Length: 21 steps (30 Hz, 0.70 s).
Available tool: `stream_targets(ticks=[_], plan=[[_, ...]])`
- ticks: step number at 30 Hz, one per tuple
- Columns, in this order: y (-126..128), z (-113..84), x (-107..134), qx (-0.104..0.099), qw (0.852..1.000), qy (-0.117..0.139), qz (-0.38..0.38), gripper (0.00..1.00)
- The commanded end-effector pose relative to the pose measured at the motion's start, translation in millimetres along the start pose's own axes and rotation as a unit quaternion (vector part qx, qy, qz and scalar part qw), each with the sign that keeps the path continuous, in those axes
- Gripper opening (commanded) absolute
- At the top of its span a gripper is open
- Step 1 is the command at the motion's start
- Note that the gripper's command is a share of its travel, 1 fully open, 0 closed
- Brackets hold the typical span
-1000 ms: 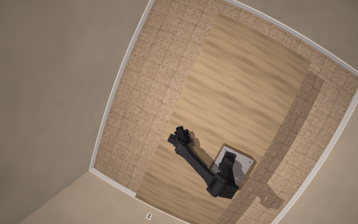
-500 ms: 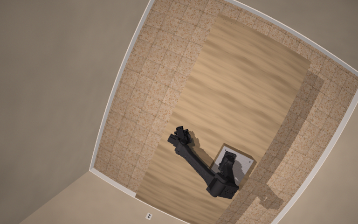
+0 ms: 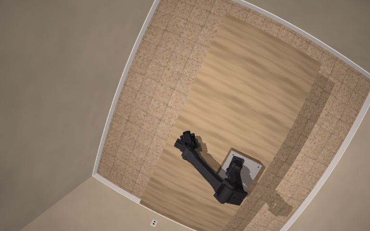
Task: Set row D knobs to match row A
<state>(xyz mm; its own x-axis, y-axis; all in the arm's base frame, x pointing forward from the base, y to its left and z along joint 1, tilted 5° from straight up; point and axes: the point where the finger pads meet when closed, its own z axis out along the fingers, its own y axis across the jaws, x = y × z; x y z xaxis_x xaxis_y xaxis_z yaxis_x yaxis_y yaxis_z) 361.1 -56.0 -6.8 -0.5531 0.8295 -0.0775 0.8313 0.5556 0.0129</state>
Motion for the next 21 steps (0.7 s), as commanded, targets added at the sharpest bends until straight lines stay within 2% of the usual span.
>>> stream_targets(ticks=[1, 21], plan=[[3.7, -2.7, 0.5, -0.008, 1.000, -0.009, 0.003, 0.19], [1.8, 0.0, 0.8, -0.005, 1.000, -0.006, 0.005, 0.19]])
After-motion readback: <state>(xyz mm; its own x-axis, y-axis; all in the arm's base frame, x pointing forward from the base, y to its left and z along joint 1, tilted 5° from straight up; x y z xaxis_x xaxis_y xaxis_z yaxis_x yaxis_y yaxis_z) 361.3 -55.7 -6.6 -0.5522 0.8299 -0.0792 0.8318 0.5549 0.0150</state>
